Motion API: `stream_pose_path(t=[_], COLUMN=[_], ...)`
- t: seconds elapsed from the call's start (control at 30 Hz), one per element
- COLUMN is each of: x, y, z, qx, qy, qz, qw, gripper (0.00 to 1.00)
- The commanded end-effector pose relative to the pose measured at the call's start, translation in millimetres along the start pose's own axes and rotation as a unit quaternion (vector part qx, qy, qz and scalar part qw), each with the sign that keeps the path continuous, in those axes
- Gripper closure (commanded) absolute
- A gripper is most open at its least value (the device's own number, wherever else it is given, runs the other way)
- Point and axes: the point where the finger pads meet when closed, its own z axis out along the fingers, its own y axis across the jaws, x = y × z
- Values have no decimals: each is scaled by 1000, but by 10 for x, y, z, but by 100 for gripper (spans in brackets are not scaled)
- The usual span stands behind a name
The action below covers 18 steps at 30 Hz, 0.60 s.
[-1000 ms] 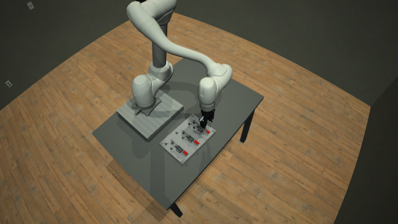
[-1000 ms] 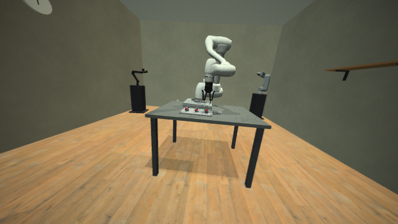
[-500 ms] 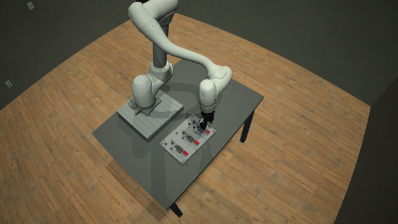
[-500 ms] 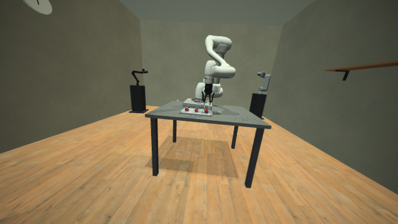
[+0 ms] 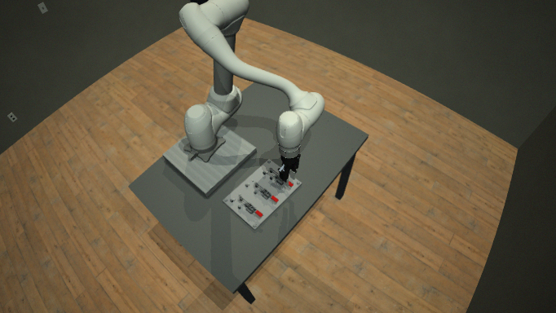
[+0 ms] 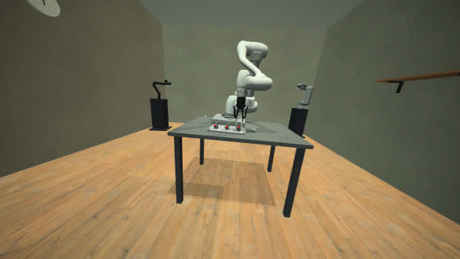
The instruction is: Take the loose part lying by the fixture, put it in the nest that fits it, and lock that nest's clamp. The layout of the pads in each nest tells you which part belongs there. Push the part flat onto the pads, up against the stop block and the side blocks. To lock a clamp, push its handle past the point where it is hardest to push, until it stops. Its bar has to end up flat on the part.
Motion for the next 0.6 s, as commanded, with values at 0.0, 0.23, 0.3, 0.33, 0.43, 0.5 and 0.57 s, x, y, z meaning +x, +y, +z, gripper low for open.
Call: stream_pose_path(t=[0.0,0.23,0.3,0.33,0.43,0.5,0.57], x=[0,0,0,0,0,0,0], y=[0,0,-1,-1,-1,-1,-1], z=[8,125,181,209,285,322,336], qx=[0,0,0,0,0,0,0], qy=[0,0,0,0,0,0,0], qz=[0,0,0,0,0,0,0], qw=[1000,1000,1000,1000,1000,1000,1000], gripper=[65,65,65,65,65,65,65])
